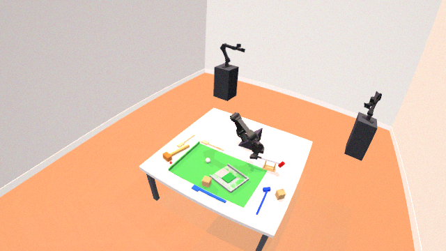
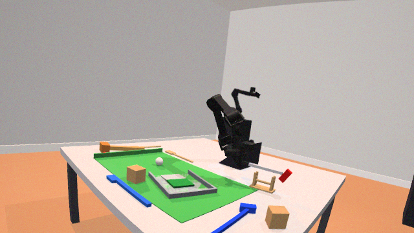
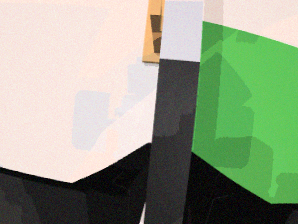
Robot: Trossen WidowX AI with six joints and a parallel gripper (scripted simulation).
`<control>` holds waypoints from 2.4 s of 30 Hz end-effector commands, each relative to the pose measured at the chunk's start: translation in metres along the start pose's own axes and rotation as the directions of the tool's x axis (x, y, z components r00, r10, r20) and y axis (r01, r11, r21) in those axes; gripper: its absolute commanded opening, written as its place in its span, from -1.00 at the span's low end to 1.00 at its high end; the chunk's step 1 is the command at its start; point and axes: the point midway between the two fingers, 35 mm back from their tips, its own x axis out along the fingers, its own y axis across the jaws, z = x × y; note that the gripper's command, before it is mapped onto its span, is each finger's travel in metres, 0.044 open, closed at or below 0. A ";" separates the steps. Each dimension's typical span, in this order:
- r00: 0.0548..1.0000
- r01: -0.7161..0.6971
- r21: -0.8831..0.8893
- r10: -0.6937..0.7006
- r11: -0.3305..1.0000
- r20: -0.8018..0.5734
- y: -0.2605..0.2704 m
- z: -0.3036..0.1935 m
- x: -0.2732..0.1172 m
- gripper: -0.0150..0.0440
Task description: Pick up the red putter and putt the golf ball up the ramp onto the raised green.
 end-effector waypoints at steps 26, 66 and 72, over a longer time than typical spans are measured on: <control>0.999 0.051 0.357 -0.050 0.933 -0.010 -0.015 -0.070 -0.090 -0.49; 0.972 0.196 0.981 -0.132 0.007 -0.194 0.048 -0.306 -0.158 -0.49; 0.964 0.208 0.963 -0.129 -0.173 -0.232 0.071 -0.334 -0.162 -0.49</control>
